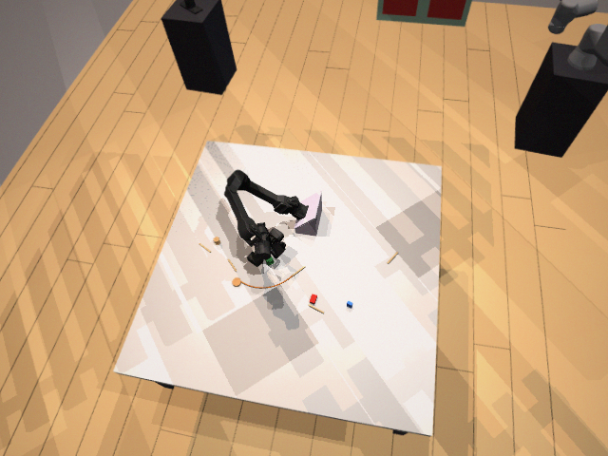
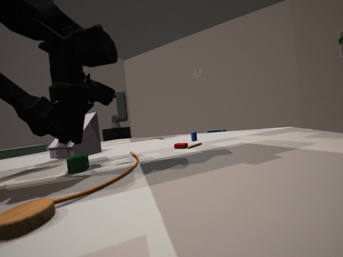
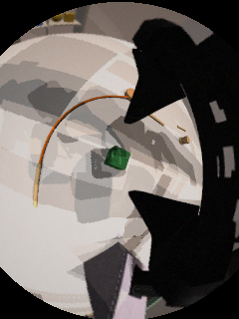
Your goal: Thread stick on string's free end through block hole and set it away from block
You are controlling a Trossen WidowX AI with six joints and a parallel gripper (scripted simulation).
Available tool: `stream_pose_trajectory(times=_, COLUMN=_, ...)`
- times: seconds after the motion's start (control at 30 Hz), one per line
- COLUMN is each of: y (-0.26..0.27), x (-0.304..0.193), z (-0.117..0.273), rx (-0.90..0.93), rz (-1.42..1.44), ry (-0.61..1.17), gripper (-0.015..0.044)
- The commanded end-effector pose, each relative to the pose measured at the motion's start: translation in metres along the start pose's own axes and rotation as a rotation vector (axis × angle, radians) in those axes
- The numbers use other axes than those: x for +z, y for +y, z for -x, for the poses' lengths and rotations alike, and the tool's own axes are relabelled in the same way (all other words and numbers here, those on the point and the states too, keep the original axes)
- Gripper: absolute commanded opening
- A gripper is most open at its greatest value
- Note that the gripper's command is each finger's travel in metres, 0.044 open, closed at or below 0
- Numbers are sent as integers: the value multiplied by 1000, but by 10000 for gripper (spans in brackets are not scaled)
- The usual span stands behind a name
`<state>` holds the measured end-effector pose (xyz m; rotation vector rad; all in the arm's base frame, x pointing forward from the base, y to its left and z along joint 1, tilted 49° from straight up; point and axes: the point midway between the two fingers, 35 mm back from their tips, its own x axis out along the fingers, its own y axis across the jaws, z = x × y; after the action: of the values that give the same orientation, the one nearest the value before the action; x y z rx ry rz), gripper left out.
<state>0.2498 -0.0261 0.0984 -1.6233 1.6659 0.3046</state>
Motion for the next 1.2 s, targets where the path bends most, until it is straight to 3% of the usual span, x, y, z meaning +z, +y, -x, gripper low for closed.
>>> stream_pose_trajectory(times=0.0, y=-1, x=0, z=0, rx=-3, rz=13, ry=5, gripper=440)
stream_pose_trajectory(times=0.07, y=0, x=0, z=0, rx=-1, rz=2, ry=0, gripper=440)
stream_pose_trajectory(times=0.33, y=0, x=0, z=0, rx=-1, rz=2, ry=0, gripper=241)
stream_pose_trajectory(times=0.7, y=0, x=0, z=0, rx=-1, rz=2, ry=0, gripper=241)
stream_pose_trajectory(times=1.0, y=0, x=0, z=0, rx=-1, rz=3, ry=0, gripper=5)
stream_pose_trajectory(times=1.17, y=0, x=0, z=0, rx=-1, rz=3, ry=0, gripper=0)
